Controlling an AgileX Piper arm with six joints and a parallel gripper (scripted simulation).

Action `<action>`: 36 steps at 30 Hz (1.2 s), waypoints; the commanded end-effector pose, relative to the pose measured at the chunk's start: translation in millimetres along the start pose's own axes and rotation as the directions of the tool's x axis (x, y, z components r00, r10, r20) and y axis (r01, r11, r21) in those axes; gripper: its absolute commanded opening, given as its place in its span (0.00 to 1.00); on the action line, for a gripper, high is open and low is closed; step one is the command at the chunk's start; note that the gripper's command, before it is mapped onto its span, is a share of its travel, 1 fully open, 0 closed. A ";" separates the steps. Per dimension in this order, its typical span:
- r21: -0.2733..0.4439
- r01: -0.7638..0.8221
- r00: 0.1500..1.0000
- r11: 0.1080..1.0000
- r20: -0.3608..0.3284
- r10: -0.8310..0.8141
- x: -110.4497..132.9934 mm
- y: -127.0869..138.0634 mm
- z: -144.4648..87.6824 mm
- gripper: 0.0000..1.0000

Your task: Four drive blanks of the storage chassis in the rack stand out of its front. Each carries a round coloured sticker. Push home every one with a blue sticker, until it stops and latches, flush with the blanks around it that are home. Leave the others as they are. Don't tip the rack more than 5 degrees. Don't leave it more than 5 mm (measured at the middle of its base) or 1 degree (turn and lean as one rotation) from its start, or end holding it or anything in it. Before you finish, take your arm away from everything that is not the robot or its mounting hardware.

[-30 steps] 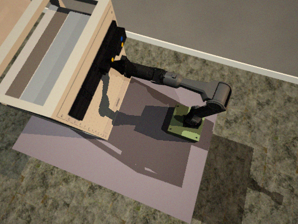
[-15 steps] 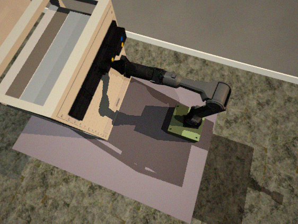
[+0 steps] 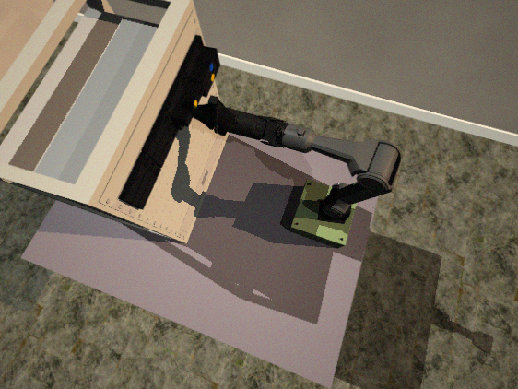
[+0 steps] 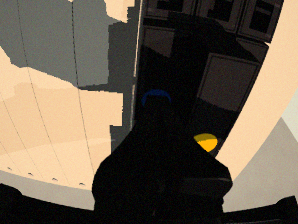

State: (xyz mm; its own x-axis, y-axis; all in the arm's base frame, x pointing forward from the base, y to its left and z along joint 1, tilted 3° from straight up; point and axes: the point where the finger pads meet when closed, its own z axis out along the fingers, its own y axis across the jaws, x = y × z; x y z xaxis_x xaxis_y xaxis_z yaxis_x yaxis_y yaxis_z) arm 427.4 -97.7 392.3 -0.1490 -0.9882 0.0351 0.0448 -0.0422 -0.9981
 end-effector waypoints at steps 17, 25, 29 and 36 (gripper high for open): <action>0.000 -0.001 1.000 1.000 0.001 0.001 -0.2 0.4 6.1 0.00; 0.000 -0.001 1.000 1.000 0.001 0.001 -0.2 0.5 7.9 0.00; 0.000 -0.001 1.000 1.000 0.001 0.001 -0.2 0.5 7.9 0.00; 0.000 -0.001 1.000 1.000 0.001 0.001 -0.2 0.6 11.1 0.00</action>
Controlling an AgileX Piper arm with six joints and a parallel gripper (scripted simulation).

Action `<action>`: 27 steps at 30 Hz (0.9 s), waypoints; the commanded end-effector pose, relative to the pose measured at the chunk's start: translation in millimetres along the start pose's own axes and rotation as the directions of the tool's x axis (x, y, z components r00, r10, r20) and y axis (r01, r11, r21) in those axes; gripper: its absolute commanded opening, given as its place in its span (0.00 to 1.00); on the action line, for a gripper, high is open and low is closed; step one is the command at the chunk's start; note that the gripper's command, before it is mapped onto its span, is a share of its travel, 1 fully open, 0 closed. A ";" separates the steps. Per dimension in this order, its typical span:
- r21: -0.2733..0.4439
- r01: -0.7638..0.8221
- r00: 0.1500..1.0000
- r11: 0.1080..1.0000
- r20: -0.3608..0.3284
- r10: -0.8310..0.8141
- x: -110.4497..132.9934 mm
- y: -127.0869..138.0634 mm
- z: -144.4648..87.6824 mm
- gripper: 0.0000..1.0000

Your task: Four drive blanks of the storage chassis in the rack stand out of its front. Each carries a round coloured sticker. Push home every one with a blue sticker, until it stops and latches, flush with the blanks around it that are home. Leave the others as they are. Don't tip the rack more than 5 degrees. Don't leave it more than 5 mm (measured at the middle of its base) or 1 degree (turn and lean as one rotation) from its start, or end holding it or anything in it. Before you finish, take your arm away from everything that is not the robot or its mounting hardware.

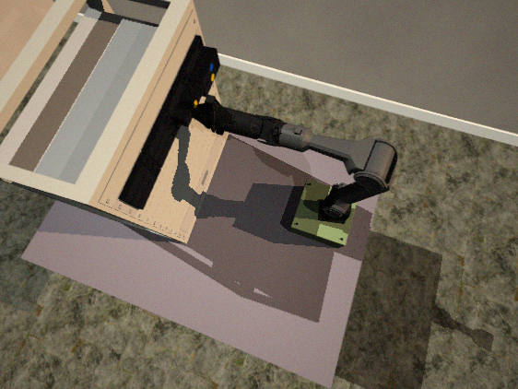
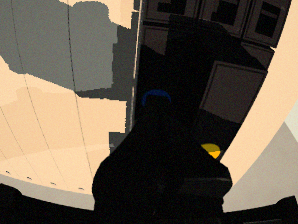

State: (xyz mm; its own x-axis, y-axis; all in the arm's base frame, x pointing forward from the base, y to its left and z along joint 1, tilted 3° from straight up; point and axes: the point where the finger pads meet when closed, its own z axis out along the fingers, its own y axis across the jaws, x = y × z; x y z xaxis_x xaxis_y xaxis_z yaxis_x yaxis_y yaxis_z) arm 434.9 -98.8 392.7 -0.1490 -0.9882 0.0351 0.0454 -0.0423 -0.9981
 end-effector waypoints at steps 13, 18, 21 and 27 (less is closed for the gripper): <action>-0.001 -0.001 1.000 1.000 0.001 0.001 -0.2 0.6 4.4 0.00; -0.001 -0.001 1.000 1.000 0.001 0.001 -0.2 0.6 4.3 0.00; -0.001 -0.001 1.000 1.000 0.001 0.001 -0.2 0.6 0.1 0.00; -0.001 -0.001 1.000 1.000 0.001 0.001 -0.2 0.6 -21.7 0.00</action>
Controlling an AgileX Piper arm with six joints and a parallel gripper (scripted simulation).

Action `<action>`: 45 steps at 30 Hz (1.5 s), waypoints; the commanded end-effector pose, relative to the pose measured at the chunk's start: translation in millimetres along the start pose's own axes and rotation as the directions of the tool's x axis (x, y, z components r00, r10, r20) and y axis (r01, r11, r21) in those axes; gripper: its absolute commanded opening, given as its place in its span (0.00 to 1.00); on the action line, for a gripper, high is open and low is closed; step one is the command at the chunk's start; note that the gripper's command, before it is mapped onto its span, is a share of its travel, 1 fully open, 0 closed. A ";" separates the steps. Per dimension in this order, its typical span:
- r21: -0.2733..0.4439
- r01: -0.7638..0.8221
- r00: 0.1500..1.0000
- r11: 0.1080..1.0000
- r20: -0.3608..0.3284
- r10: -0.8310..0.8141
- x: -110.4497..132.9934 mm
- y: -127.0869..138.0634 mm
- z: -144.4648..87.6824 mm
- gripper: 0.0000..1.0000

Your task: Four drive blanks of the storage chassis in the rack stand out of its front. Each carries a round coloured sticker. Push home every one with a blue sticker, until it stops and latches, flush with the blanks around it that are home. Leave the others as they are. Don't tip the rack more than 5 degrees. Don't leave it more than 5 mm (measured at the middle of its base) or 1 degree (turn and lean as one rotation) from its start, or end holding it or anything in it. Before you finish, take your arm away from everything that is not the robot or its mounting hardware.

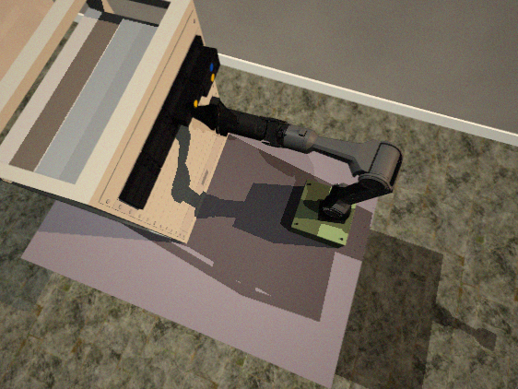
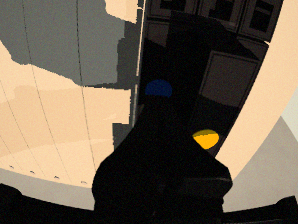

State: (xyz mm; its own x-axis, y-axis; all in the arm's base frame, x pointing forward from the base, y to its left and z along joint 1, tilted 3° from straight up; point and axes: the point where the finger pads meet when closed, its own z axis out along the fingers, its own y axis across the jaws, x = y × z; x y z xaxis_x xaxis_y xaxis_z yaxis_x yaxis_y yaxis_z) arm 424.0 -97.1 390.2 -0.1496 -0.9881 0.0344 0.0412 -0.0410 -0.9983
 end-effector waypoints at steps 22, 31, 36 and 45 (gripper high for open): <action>0.003 0.000 1.000 1.000 0.002 0.000 0.1 -0.8 -94.8 0.00; 0.004 0.000 1.000 1.000 0.002 0.000 6.4 -2.6 -95.0 0.00; 0.003 0.000 1.000 1.000 0.002 0.000 26.8 -8.0 -95.7 0.00; 0.003 0.000 1.000 1.000 0.002 0.000 85.2 -23.7 -97.8 0.00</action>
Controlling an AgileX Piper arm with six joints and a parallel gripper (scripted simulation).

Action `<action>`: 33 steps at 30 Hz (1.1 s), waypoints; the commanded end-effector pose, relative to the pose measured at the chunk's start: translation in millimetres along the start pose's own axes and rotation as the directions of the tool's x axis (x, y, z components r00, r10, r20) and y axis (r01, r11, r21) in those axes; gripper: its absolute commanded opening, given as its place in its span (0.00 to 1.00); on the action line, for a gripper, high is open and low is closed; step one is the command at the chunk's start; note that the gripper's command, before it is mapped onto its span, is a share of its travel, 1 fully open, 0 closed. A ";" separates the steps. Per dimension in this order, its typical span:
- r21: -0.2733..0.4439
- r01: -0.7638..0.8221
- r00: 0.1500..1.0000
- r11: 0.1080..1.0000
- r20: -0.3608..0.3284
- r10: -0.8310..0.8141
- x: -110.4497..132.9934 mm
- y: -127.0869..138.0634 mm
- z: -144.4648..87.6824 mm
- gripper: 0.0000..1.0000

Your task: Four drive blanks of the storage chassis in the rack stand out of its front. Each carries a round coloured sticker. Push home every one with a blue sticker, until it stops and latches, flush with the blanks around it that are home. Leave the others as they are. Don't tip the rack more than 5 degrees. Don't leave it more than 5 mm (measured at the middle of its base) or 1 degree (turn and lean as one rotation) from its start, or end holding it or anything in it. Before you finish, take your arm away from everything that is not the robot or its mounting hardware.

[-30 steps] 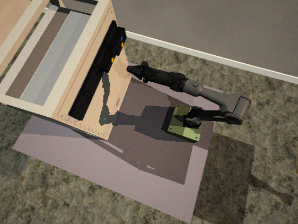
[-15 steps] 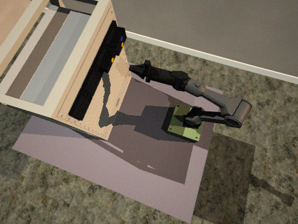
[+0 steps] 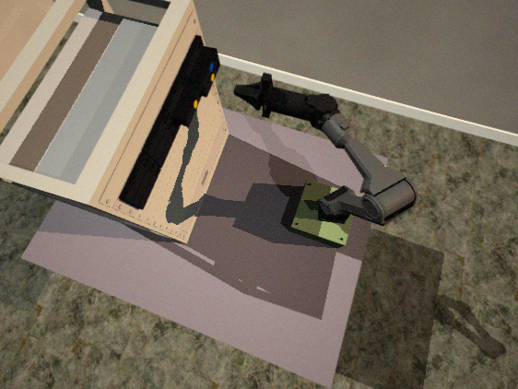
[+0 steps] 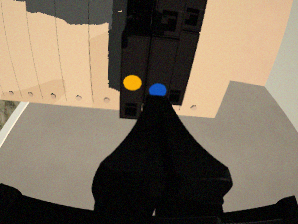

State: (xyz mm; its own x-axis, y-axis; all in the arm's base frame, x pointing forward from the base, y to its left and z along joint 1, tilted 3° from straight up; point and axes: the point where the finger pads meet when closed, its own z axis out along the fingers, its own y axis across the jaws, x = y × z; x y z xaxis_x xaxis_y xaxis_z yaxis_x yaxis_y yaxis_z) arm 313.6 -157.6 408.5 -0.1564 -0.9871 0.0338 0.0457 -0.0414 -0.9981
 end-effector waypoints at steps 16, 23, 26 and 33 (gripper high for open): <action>-0.001 0.000 1.000 1.000 0.008 0.000 33.1 -10.0 14.7 0.00; -0.001 0.000 1.000 1.000 0.008 0.000 32.7 -9.9 56.0 0.00; -0.001 0.000 1.000 1.000 0.008 0.000 32.6 -9.9 67.6 0.00; -0.001 0.000 1.000 1.000 0.008 0.000 32.6 -9.9 67.9 0.00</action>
State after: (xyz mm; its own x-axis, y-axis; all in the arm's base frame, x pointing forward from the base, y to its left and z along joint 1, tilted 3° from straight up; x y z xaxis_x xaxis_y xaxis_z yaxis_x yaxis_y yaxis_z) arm 375.3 -199.6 421.6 -0.1468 -0.9886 0.0330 0.0420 -0.0396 -0.9983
